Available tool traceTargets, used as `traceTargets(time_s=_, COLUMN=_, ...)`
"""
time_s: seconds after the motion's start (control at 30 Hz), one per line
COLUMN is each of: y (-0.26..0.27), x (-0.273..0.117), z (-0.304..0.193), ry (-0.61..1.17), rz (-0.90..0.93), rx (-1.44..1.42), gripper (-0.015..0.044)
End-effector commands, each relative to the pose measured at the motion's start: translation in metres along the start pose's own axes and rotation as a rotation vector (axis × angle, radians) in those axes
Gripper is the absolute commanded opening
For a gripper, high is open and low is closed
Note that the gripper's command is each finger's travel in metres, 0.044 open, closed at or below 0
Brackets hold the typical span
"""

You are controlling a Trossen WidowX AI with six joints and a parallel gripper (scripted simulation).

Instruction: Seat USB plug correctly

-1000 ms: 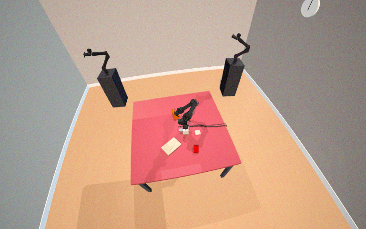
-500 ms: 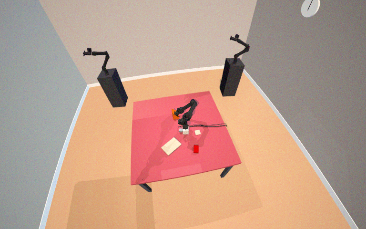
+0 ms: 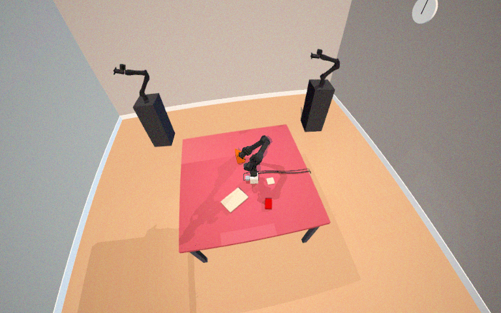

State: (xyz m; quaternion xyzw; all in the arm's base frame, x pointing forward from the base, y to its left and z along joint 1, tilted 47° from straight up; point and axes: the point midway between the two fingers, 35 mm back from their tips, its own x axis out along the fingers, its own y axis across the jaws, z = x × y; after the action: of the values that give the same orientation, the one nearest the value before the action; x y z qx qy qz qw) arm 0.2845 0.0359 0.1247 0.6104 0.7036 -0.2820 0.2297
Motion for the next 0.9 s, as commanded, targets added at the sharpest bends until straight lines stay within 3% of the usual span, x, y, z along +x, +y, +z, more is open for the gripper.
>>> traceTargets(time_s=0.0, y=0.0001, x=0.0010, z=-0.0003, ry=0.007, rz=0.001, rx=0.003, gripper=0.0000)
traceTargets(time_s=0.87, y=0.0002, x=0.0041, z=-0.0018, ry=0.029, rz=0.002, rx=0.009, gripper=0.0000)
